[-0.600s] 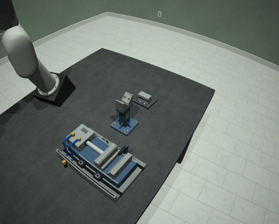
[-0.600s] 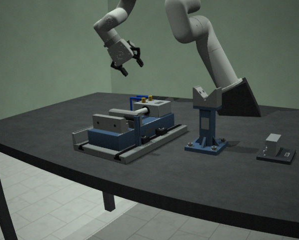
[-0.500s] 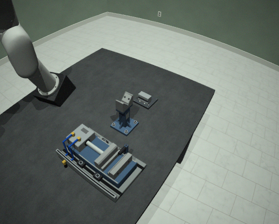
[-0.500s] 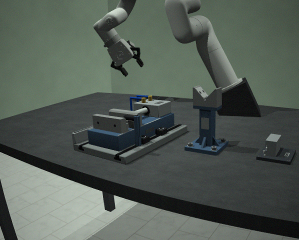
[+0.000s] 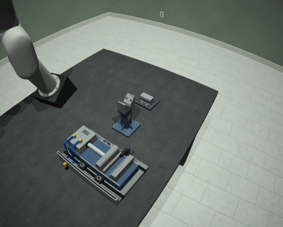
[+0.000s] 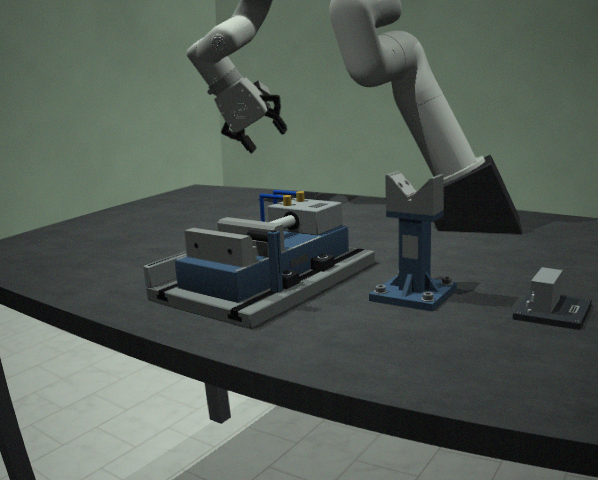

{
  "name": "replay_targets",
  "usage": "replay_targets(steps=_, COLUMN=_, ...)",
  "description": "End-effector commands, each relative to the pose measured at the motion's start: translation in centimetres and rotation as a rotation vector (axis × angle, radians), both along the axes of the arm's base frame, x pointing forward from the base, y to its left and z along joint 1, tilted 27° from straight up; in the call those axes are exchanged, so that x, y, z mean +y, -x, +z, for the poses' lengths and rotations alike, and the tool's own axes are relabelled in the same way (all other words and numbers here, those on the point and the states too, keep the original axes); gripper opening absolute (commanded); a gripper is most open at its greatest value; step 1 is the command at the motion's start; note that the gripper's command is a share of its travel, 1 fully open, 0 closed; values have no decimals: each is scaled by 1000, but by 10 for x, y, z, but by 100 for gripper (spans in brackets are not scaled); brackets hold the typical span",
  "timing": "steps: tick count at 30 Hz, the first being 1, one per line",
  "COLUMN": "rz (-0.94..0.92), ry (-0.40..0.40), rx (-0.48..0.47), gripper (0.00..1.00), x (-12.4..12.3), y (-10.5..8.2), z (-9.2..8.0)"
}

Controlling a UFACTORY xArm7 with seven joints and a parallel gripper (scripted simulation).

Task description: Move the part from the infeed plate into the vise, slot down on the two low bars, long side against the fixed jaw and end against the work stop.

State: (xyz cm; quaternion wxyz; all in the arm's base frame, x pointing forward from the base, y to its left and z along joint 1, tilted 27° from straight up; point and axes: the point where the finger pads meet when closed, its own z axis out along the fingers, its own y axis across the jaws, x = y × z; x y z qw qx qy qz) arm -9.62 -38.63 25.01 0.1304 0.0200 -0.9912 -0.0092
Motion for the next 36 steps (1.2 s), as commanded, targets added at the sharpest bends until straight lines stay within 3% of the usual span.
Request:
replay_targets(steps=1, rz=2, ry=6, rx=1, gripper=100, x=-1, y=-1, z=2)
replay_targets(steps=4, rz=30, ry=34, rx=0, gripper=100, x=-8, y=-23, z=13)
replay_targets(steps=6, rz=75, ry=78, rx=-3, gripper=100, x=-16, y=-60, z=29)
replay_targets(steps=8, rz=75, ry=78, rx=-3, gripper=100, x=-16, y=-60, z=29)
replay_targets(steps=9, rz=108, ry=107, rx=-6, gripper=100, x=-19, y=-86, z=40)
replay_targets(steps=10, rz=108, ry=107, rx=-6, gripper=100, x=-19, y=-86, z=40)
replay_targets(steps=11, rz=148, ry=141, rx=-10, gripper=100, x=-21, y=-118, z=53)
replay_targets(steps=13, rz=148, ry=141, rx=-10, gripper=100, x=-21, y=-118, z=53)
replay_targets(steps=14, rz=194, ry=177, rx=-16, gripper=100, x=-19, y=-151, z=64)
replay_targets(steps=16, rz=194, ry=177, rx=-16, gripper=100, x=-19, y=-151, z=64)
replay_targets(steps=17, rz=248, ry=214, rx=-24, gripper=100, x=-15, y=-185, z=75)
replay_targets(steps=18, rz=248, ry=214, rx=-24, gripper=100, x=-14, y=-196, z=79)
replay_targets(steps=20, rz=248, ry=214, rx=-24, gripper=100, x=-13, y=-197, z=79)
replay_targets(steps=21, rz=308, ry=252, rx=-33, gripper=100, x=-4, y=-231, z=88)
replay_targets(steps=22, rz=308, ry=252, rx=-33, gripper=100, x=-2, y=-243, z=91)
replay_targets(steps=24, rz=308, ry=252, rx=-33, gripper=100, x=-2, y=-243, z=92)
replay_targets(steps=25, rz=375, ry=288, rx=-44, gripper=100, x=11, y=-276, z=98)
replay_targets(steps=26, rz=375, ry=288, rx=-44, gripper=100, x=15, y=-288, z=101)
replay_targets(steps=29, rz=375, ry=288, rx=-44, gripper=100, x=17, y=-293, z=102)
replay_targets(steps=30, rz=447, ry=322, rx=-56, gripper=100, x=37, y=-332, z=108)
replay_targets(steps=31, rz=447, ry=322, rx=-56, gripper=100, x=42, y=-341, z=109)
replay_targets(steps=36, rz=447, ry=322, rx=-56, gripper=100, x=43, y=-343, z=110)
